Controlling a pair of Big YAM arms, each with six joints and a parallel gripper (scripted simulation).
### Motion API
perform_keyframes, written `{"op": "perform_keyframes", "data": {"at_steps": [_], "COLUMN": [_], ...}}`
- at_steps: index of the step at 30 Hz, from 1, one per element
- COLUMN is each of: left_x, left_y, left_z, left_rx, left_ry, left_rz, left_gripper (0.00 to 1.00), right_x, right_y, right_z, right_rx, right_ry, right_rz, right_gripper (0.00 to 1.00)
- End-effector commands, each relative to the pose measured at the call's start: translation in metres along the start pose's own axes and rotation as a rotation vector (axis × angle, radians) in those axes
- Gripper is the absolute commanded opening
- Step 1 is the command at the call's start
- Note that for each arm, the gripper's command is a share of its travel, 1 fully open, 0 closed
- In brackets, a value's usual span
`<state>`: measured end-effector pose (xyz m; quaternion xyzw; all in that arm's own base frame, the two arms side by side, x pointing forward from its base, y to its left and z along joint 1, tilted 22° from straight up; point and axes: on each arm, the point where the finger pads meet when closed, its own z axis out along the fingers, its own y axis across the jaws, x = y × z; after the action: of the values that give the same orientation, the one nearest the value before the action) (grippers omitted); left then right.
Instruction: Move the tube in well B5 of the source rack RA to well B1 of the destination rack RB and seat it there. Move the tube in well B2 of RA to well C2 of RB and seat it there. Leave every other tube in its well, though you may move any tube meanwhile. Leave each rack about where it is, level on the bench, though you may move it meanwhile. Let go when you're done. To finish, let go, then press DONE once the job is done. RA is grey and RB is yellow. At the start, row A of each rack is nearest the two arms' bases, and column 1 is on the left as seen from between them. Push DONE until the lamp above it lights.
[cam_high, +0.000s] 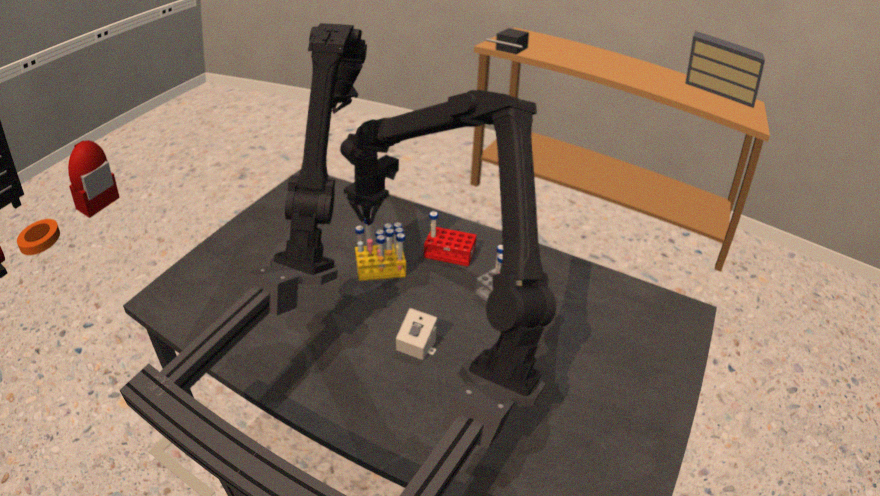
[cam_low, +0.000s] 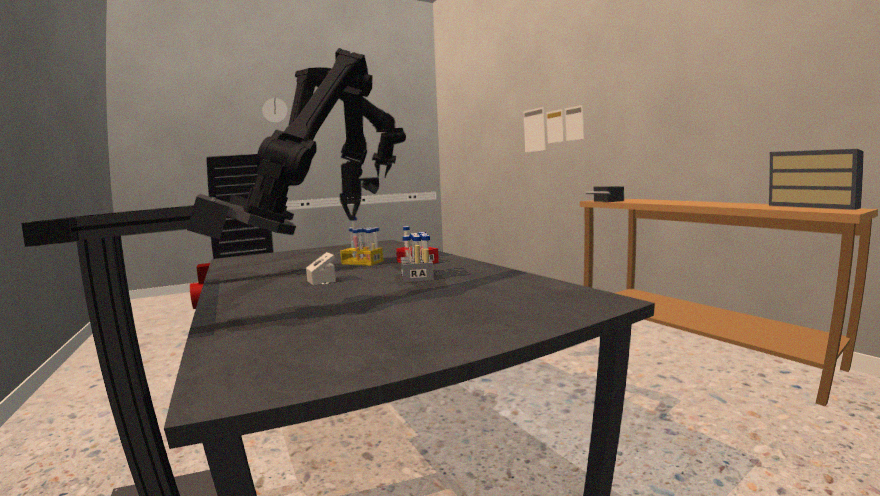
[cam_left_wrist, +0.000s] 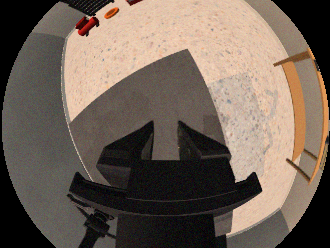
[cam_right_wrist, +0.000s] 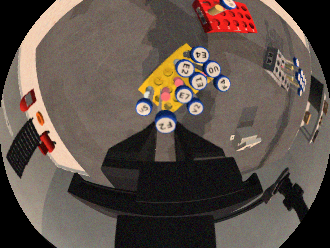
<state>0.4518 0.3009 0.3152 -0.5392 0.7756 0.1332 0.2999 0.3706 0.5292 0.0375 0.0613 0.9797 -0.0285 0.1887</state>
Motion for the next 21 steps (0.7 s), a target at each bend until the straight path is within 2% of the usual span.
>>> {"op": "perform_keyframes", "data": {"at_steps": [1, 3, 9, 10, 15, 18, 21], "left_x": [-0.015, -0.015, -0.015, -0.015, -0.015, -0.015, -0.015], "left_y": [-0.005, -0.005, -0.005, -0.005, -0.005, -0.005, -0.005], "left_z": [-0.013, -0.013, -0.013, -0.013, -0.013, -0.013, -0.013], "left_rx": [0.021, 0.021, 0.021, 0.021, 0.021, 0.021, 0.021], "left_ry": [-0.031, -0.031, -0.031, -0.031, -0.031, -0.031, -0.031], "left_rz": [-0.013, -0.013, -0.013, -0.013, -0.013, -0.013, -0.013], "left_gripper": [0.30, 0.30, 0.30, 0.30, 0.30, 0.30, 0.30], "right_x": [-0.004, 0.005, 0.006, 0.013, 0.009, -0.006, -0.004], "right_y": [0.014, 0.003, 0.000, -0.005, -0.001, 0.018, 0.018], "right_z": [-0.036, -0.028, -0.030, -0.004, -0.031, -0.054, -0.050], "right_rx": [-0.047, -0.022, -0.020, 0.021, -0.017, -0.067, -0.054], "right_ry": [-0.021, -0.010, -0.010, 0.006, -0.008, -0.028, -0.023], "right_rz": [0.010, -0.001, 0.002, -0.007, -0.003, 0.018, 0.013], "right_gripper": [0.00, 0.00, 0.00, 0.00, 0.00, 0.00, 0.00]}}
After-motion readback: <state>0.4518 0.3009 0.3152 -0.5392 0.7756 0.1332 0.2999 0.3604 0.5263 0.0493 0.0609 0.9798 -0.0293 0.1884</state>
